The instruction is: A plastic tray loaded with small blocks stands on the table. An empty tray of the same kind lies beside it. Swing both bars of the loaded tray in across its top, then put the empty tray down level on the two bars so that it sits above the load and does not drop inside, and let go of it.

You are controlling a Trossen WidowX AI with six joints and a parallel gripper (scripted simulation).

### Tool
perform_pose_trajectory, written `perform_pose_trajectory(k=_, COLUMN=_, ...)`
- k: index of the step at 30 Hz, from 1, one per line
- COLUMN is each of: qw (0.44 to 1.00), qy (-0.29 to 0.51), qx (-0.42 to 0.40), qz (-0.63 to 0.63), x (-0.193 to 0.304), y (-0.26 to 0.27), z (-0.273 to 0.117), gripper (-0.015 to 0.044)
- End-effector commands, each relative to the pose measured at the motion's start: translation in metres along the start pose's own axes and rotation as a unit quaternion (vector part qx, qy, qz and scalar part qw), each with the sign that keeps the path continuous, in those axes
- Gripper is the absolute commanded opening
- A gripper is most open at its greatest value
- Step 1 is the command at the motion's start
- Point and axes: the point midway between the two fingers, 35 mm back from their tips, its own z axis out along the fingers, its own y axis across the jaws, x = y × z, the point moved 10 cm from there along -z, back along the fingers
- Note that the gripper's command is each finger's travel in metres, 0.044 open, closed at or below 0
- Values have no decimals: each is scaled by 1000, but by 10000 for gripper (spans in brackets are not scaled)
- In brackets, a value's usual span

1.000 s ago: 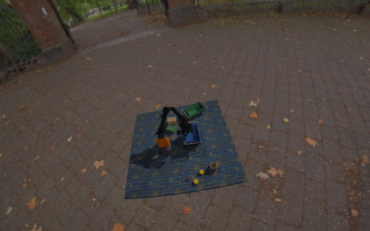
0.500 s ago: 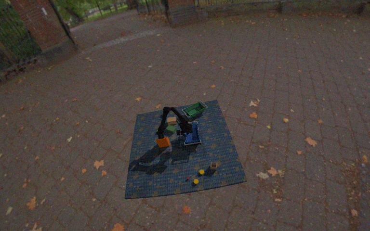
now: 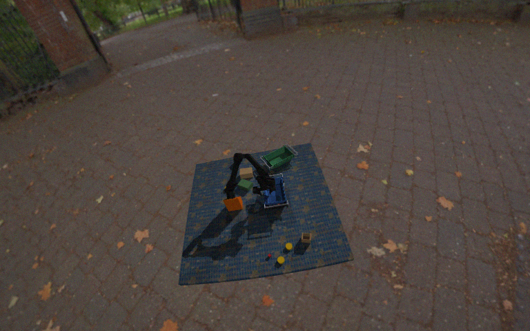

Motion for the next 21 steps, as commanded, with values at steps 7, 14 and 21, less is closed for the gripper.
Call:
perform_pose_trajectory(k=7, qw=1000, qy=0, qx=0, qz=0, x=0, y=0, z=0, gripper=440)
perform_pose_trajectory(k=14, qw=1000, qy=2, qx=0, qz=1, x=1, y=-3, z=-14, gripper=440)
perform_pose_trajectory(k=21, qw=1000, qy=5, qx=-1, qz=2, x=2, y=-6, z=-56, gripper=440)
